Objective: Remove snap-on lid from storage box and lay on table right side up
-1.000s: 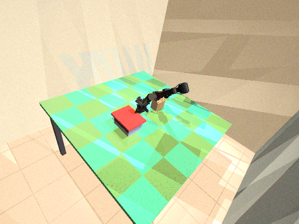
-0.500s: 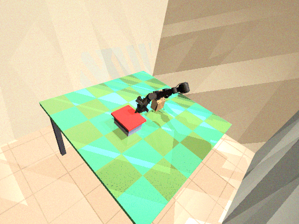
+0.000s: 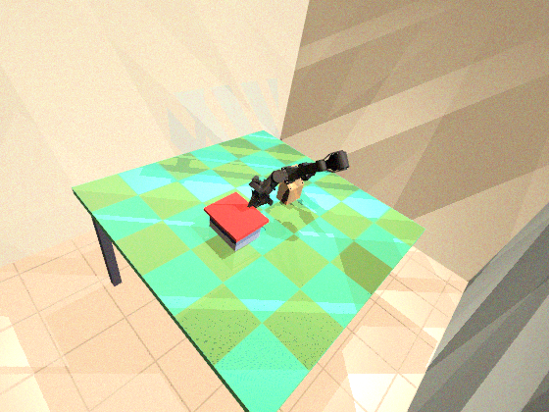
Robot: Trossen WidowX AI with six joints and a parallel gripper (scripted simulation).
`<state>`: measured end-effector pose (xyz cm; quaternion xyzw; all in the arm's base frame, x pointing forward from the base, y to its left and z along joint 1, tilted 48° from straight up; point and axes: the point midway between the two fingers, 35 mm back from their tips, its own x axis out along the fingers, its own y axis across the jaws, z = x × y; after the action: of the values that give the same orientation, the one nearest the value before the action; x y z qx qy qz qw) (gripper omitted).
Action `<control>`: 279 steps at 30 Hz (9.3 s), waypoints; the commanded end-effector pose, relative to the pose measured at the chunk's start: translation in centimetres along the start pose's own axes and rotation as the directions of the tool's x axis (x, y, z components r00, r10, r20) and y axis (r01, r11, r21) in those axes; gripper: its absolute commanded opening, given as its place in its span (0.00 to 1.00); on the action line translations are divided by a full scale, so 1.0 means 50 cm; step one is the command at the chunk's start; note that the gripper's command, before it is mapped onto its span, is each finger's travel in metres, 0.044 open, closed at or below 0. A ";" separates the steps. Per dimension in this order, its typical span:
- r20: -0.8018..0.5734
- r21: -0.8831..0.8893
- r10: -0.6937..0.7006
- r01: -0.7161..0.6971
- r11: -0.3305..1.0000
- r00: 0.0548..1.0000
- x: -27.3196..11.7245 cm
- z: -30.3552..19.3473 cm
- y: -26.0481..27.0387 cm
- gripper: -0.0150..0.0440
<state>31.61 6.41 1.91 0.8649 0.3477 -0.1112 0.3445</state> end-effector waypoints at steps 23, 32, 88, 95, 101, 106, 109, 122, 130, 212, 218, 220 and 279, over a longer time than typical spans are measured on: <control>0.000 0.000 0.002 -0.002 1.000 1.000 0.001 0.000 0.005 0.25; 0.000 0.000 0.002 -0.002 1.000 1.000 0.002 0.000 0.005 0.25; -0.001 0.000 0.002 -0.002 1.000 1.000 0.009 0.000 0.011 0.25; -0.001 0.000 0.002 -0.002 1.000 1.000 0.010 0.000 0.012 0.25; 0.000 -0.001 0.004 -0.004 1.000 1.000 0.001 0.000 0.022 0.25; 0.000 -0.001 0.004 -0.004 1.000 1.000 -0.007 0.000 0.032 0.25; 0.000 -0.002 0.004 -0.004 1.000 1.000 -0.011 0.000 0.039 0.25; 0.000 -0.002 0.004 -0.004 1.000 1.000 -0.027 0.000 0.071 0.25; 0.001 -0.003 0.004 -0.004 1.000 1.000 -0.035 0.000 0.091 0.25; 0.003 -0.004 0.003 -0.003 1.000 1.000 -0.134 -0.036 0.230 0.25; 0.003 -0.004 0.003 -0.003 1.000 1.000 -0.136 -0.060 0.228 0.25; 0.003 -0.004 0.003 -0.003 1.000 1.000 -0.136 -0.068 0.228 0.25; -0.001 -0.001 0.004 -0.004 1.000 1.000 -0.151 -0.305 0.215 0.25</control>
<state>32.66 6.83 21.04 0.8630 0.3527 -0.1137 0.3432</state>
